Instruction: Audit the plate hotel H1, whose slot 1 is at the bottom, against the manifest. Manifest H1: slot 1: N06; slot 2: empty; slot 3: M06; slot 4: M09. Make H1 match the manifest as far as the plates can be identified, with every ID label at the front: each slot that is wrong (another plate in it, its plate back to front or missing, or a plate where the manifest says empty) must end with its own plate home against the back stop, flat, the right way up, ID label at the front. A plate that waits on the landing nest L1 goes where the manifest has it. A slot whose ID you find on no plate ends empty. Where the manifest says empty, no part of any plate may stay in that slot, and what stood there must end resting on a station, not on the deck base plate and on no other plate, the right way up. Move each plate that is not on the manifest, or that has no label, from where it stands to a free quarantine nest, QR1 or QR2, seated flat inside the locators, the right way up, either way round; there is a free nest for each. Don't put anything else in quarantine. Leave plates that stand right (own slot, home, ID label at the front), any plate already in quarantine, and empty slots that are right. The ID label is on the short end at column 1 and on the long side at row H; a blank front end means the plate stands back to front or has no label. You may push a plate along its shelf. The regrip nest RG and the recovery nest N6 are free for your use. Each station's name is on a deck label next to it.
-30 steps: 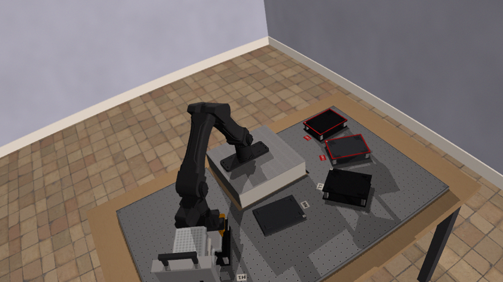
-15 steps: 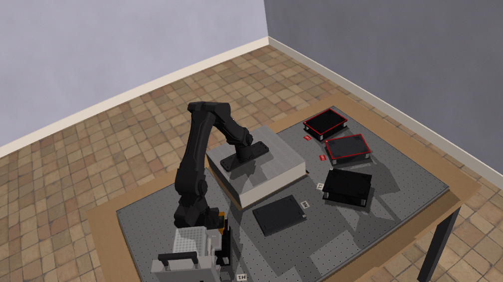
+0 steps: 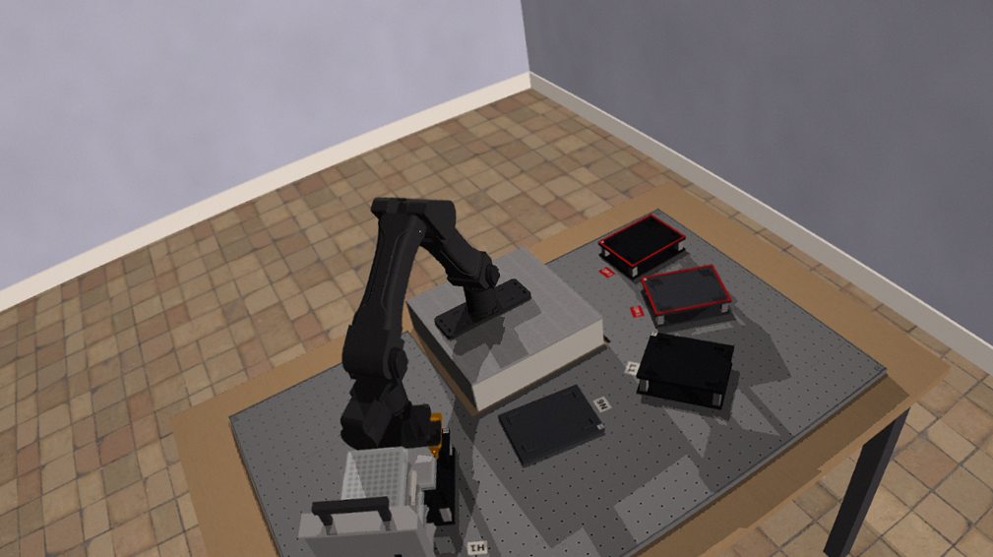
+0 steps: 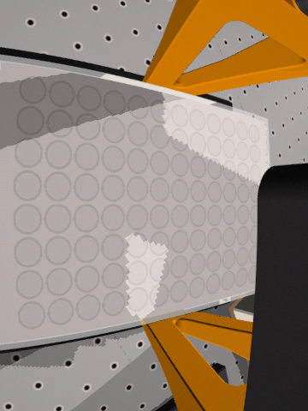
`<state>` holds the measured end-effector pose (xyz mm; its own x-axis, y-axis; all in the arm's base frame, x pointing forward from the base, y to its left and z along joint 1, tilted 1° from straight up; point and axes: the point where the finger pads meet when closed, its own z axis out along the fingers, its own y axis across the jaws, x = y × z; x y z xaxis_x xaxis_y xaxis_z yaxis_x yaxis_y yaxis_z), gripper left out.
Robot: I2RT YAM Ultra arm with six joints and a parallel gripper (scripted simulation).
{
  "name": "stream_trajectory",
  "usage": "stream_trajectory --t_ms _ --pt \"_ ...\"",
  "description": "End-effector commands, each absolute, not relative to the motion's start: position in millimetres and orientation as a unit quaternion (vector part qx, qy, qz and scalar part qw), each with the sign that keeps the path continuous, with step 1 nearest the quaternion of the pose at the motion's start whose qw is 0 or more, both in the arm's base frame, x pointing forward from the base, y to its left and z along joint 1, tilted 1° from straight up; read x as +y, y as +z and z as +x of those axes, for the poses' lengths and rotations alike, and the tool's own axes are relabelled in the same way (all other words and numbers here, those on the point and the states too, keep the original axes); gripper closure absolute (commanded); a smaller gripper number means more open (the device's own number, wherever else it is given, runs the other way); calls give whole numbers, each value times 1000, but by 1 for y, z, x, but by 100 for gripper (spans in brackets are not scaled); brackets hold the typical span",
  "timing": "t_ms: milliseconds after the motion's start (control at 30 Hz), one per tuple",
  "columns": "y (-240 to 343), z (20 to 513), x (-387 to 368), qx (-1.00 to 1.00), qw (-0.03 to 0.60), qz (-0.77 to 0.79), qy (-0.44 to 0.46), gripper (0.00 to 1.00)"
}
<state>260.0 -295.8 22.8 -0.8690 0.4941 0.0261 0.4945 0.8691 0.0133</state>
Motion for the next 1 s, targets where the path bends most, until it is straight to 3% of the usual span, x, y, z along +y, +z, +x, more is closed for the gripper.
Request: stream_trajectory --t_ms 0,967 --pt "48 268 -305 -966 -18 -259 4 14" --pt "76 267 -304 -966 -18 -260 4 14"
